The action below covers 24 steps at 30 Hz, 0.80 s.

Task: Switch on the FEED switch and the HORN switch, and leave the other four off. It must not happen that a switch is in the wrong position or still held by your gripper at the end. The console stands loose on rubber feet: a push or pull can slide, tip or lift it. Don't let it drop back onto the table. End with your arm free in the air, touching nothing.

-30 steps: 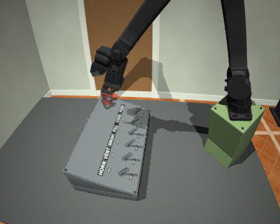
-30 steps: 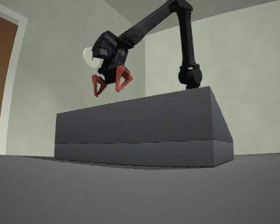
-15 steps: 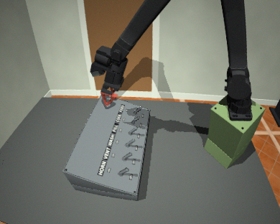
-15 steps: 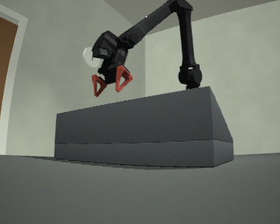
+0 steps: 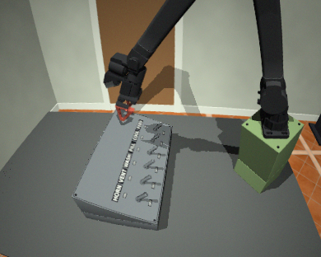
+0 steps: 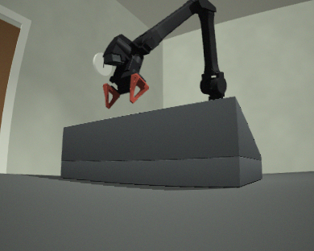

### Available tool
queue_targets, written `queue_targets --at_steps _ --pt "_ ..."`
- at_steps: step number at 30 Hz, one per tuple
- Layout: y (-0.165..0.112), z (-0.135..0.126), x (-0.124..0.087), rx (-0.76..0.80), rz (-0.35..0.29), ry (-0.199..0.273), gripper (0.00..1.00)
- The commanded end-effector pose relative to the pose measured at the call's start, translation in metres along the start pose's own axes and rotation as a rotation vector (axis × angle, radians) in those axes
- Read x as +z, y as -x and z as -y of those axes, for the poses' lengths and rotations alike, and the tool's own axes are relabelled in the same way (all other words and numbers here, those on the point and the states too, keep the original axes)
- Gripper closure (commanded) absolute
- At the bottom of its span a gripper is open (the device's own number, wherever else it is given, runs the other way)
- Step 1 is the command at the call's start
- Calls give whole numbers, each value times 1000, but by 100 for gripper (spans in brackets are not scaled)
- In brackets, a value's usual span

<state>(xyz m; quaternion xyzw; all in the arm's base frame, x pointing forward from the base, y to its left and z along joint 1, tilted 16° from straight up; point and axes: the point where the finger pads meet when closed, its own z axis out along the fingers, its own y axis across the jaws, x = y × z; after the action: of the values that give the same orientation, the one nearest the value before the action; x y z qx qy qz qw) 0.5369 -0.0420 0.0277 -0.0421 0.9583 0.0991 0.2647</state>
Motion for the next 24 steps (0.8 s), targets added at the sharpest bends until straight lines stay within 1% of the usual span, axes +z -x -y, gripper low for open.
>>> queue_targets --at_steps 1,8,24 --pt "21 7 -3 -9 25 -6 0" --pt "21 8 -4 -9 26 -7 0" --pt "23 41 -6 -7 31 -12 0"
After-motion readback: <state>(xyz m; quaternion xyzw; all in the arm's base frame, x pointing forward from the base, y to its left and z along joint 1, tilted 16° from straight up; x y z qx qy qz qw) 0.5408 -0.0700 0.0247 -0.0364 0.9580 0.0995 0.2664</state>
